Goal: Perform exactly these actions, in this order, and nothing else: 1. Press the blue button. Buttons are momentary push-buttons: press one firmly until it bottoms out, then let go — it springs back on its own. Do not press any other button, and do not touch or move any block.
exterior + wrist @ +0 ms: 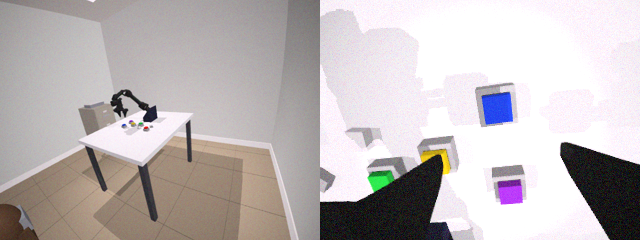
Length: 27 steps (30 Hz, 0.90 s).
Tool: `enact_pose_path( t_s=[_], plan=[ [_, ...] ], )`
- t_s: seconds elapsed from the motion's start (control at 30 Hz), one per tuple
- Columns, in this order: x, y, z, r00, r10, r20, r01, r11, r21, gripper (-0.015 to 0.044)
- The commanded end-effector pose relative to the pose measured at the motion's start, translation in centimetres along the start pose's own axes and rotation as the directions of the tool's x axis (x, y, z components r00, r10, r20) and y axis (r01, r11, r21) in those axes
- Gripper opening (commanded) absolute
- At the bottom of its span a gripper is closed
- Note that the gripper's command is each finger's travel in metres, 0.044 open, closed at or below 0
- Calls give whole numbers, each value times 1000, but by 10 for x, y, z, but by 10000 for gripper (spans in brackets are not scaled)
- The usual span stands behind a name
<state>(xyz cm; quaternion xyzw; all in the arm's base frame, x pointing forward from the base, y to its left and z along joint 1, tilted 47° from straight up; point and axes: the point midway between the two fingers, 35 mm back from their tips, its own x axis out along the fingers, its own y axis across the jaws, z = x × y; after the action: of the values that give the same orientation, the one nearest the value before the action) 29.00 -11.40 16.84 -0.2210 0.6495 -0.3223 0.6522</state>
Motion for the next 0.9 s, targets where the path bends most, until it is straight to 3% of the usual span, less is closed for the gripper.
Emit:
enact_pose_path(
  t_s=[0.0, 0.07, 0.27, 0.53, 0.87],
  plan=[
    [-1, -2, 6, 1000, -28, 12, 28, 999, -30, 400],
    [-1, -2, 6, 1000, -28, 12, 28, 999, -30, 400],
    [58, -4, 7, 999, -30, 13, 30, 999, -29, 242],
    [60, -4, 6, 999, -30, 13, 31, 999, -29, 33],
    [60, -4, 6, 999, -30, 13, 31, 999, -29, 20]
  ],
)
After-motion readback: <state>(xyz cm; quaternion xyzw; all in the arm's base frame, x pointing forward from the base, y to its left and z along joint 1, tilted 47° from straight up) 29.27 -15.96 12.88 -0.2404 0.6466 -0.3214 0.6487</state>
